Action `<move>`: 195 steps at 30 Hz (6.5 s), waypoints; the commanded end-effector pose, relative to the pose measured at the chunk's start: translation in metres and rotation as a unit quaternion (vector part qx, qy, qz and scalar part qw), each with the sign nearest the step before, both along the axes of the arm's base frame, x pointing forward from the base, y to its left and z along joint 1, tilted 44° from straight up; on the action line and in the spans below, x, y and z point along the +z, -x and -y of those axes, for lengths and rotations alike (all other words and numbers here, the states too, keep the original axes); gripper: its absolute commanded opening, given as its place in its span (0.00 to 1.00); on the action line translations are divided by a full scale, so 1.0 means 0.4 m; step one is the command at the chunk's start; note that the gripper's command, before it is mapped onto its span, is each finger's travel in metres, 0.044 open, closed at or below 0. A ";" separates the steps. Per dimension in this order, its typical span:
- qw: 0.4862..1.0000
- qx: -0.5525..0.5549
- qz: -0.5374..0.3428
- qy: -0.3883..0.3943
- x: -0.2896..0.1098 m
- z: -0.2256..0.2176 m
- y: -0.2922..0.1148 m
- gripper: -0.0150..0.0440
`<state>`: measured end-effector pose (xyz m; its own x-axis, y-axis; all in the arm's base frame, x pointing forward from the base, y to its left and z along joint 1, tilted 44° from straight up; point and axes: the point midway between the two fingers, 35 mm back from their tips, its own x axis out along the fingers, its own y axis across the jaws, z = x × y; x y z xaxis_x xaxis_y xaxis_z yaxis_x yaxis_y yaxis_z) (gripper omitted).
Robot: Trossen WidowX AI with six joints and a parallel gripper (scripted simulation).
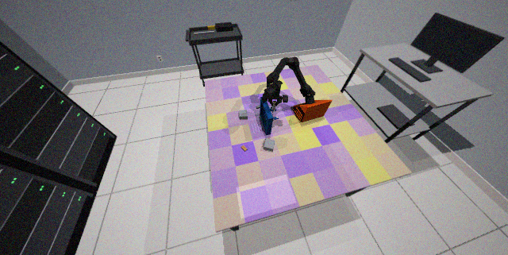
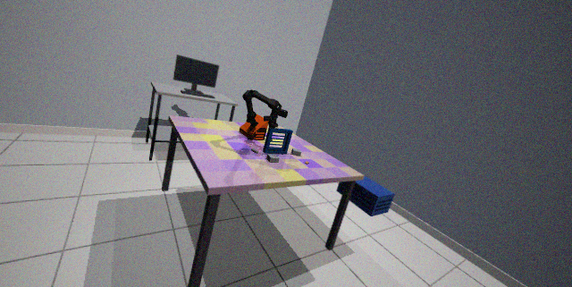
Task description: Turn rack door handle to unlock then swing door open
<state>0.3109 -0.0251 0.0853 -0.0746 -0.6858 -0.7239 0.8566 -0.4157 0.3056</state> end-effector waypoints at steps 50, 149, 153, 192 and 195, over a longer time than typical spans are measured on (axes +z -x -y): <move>0.589 0.587 -0.553 -0.057 0.000 0.002 -0.005 0.76; 0.053 0.724 -0.684 -0.071 -0.046 -0.054 0.066 0.30; 0.084 0.722 -0.683 -0.071 -0.056 -0.065 0.077 0.30; 0.370 0.676 -0.634 -0.068 -0.180 -0.205 0.148 0.30; 0.391 0.669 -0.628 -0.067 -0.192 -0.217 0.150 0.30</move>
